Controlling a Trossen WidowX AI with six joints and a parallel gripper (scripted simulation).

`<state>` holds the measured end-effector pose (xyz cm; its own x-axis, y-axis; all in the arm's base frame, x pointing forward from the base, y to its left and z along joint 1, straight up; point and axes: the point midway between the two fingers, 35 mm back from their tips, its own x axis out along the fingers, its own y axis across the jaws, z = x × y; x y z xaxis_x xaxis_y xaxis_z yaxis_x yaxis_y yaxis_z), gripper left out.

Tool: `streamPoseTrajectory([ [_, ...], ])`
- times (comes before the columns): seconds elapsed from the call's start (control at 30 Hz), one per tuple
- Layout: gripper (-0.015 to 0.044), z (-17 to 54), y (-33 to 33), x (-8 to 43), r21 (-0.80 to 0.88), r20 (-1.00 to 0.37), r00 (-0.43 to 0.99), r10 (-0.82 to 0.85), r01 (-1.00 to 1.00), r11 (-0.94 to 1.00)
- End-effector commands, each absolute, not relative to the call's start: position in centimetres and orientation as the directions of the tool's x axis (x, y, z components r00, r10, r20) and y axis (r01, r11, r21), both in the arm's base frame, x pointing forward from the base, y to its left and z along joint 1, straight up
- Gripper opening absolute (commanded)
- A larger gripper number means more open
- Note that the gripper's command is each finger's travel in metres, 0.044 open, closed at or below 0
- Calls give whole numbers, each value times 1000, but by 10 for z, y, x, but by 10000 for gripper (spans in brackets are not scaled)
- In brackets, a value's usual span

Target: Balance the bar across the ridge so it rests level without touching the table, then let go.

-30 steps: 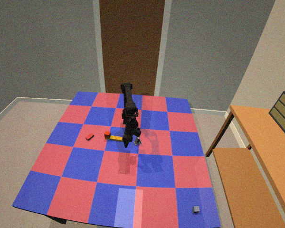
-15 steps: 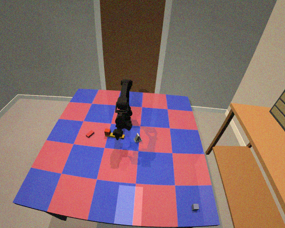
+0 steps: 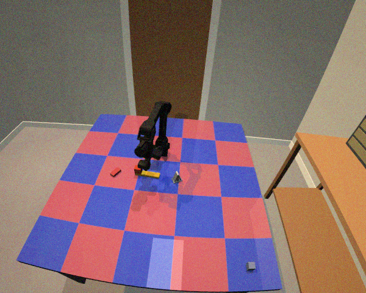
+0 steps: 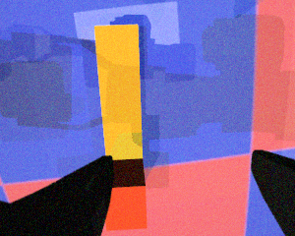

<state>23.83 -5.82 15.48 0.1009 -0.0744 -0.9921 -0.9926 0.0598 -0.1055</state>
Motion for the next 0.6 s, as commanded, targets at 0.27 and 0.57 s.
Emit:
streamPoseTrajectory([
  [0.27, 315, 155, -68, 209, -24, -1000, 23, -7, -997, 79],
  [0.57, 315, 102, -69, 213, -24, -1000, 23, -8, -997, 79],
])
